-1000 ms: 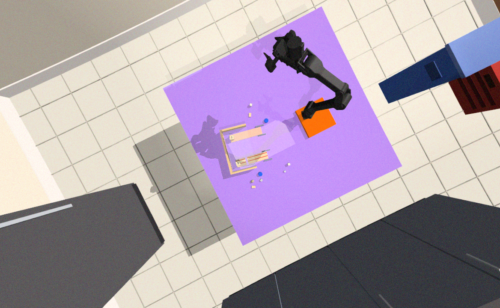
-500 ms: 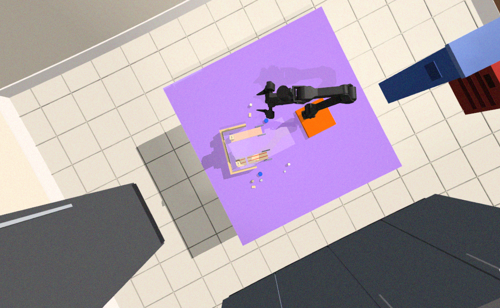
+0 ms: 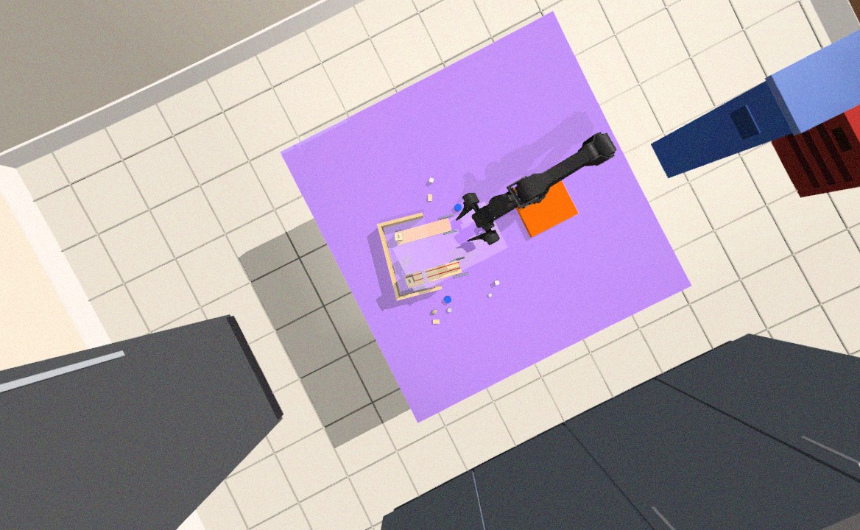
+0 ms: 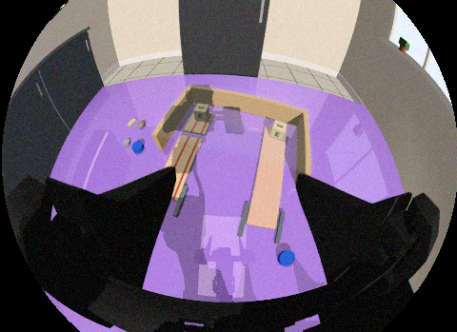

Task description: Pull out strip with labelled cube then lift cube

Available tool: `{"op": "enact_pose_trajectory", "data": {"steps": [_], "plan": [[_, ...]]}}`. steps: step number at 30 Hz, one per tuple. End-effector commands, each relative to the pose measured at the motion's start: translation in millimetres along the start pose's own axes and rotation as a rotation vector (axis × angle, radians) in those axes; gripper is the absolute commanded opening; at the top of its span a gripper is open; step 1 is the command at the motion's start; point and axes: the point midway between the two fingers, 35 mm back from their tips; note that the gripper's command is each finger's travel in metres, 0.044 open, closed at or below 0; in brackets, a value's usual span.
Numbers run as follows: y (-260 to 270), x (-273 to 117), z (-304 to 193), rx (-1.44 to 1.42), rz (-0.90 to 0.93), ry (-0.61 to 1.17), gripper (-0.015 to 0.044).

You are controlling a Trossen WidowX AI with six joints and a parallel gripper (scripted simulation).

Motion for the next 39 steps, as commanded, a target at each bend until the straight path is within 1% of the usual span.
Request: {"op": "enact_pose_trajectory", "data": {"steps": [1, 3, 6, 18, 23, 25, 39], "plan": [[5, 0, -4, 0.001, 0.018, 0.004, 0.04], [5, 0, -4, 0.001, 0.018, 0.004, 0.04], [1, 9, -4, 0.011, -0.004, 0.07, 0.0321], [-43, 78, -22, 0.12, -0.176, 0.617, 0.0006], [-64, 102, -40, 0.174, -0.238, 0.846, 0.0], [-70, 107, -46, 0.189, -0.253, 0.905, 0.0], [-74, 116, -57, 0.191, -0.255, 0.913, 0.0]]}}
Point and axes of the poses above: the point midway between the two fingers, 35 mm back from their tips, its own x axis out along the fingers, its own y axis across the jaws, z = x × y, and after that the axes turned 7 degrees about x, right-handed
